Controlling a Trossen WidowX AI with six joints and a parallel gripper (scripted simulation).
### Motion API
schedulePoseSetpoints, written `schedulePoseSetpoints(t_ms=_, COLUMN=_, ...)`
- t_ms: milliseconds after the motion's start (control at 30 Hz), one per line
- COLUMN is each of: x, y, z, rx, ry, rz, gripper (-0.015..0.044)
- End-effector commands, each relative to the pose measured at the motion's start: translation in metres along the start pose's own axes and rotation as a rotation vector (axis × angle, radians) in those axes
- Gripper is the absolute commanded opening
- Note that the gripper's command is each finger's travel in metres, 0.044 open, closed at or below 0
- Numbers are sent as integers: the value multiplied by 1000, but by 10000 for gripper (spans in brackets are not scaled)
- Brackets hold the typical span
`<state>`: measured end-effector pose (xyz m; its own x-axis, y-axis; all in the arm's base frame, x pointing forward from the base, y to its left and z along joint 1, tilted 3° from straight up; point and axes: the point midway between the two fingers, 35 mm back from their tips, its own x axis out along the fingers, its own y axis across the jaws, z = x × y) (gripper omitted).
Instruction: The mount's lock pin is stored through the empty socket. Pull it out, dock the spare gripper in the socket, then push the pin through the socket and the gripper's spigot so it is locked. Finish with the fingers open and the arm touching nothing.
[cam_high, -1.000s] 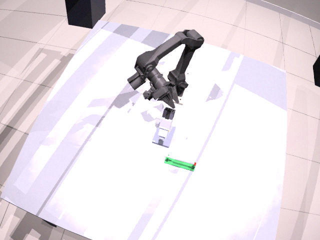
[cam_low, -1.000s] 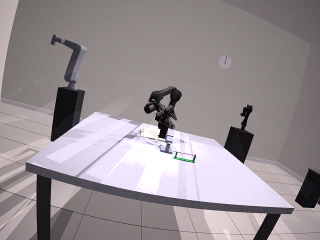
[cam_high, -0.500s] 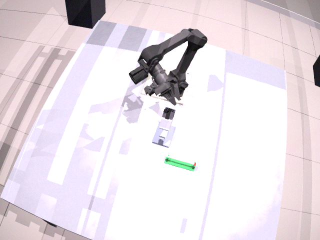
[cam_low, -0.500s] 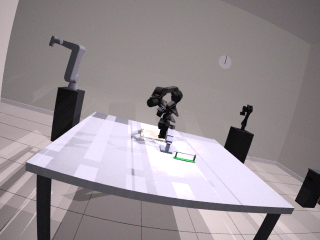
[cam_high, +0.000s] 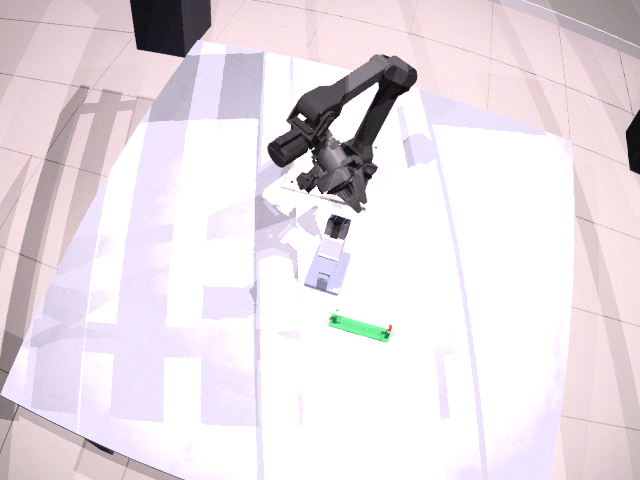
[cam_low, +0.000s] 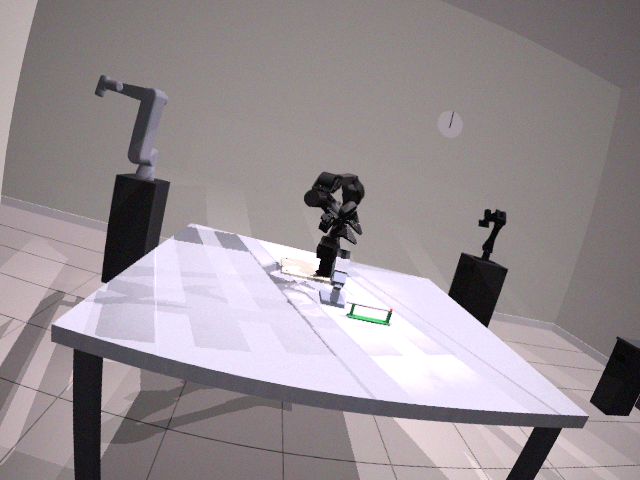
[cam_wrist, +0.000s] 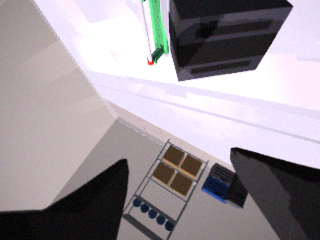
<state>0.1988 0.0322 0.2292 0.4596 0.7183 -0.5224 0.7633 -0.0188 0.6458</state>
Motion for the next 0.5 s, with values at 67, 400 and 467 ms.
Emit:
schedulePoseSetpoints(t_ms=67, x=27, y=-3, z=-29, rx=-6, ry=-9, rz=0, gripper=204)
schedulePoseSetpoints(t_ms=400, x=40, y=2, z=-55, rx=-25, ry=20, rz=41, gripper=180)
schedulePoseSetpoints(t_ms=467, x=44, y=7, z=-52, rx=-121, ry=-3, rz=9, gripper=180)
